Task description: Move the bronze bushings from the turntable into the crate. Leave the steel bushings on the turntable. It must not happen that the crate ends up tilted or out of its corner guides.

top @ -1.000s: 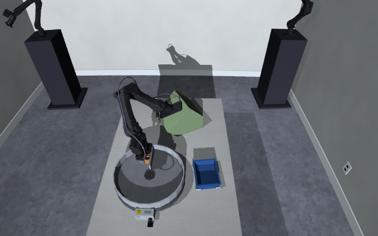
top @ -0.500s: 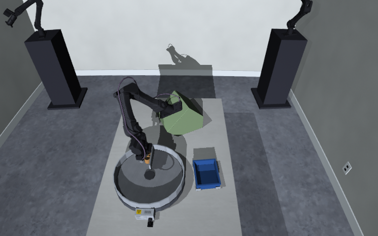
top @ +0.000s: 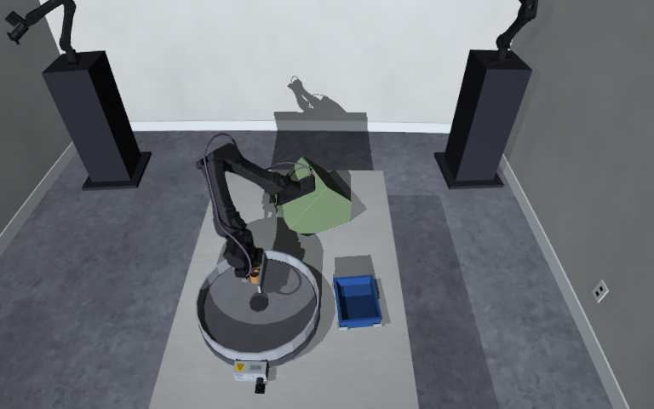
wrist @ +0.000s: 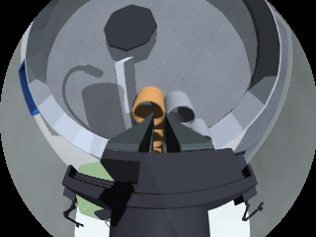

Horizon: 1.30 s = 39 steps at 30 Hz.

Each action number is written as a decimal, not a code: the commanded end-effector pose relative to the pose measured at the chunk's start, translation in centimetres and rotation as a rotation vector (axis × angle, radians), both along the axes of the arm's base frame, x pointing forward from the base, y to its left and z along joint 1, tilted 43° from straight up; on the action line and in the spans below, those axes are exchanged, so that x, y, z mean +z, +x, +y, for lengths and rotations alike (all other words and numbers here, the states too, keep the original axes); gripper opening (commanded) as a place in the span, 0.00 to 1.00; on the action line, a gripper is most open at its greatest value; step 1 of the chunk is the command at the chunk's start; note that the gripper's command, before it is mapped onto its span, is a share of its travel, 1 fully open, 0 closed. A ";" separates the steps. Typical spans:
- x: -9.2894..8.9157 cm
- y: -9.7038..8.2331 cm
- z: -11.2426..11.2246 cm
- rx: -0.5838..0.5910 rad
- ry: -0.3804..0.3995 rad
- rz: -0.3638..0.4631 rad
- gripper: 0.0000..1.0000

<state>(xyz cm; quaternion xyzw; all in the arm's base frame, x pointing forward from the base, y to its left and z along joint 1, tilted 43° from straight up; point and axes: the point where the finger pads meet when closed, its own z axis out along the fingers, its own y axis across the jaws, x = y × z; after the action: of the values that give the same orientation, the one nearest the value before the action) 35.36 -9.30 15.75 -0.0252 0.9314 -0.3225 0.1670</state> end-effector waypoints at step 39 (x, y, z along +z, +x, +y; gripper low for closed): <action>4.4 -0.4 2.2 0.010 0.000 -0.063 0.15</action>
<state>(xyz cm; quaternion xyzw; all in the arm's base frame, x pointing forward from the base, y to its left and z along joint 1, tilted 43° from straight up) 34.96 -8.77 16.68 -0.0236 0.9314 -0.3233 0.1653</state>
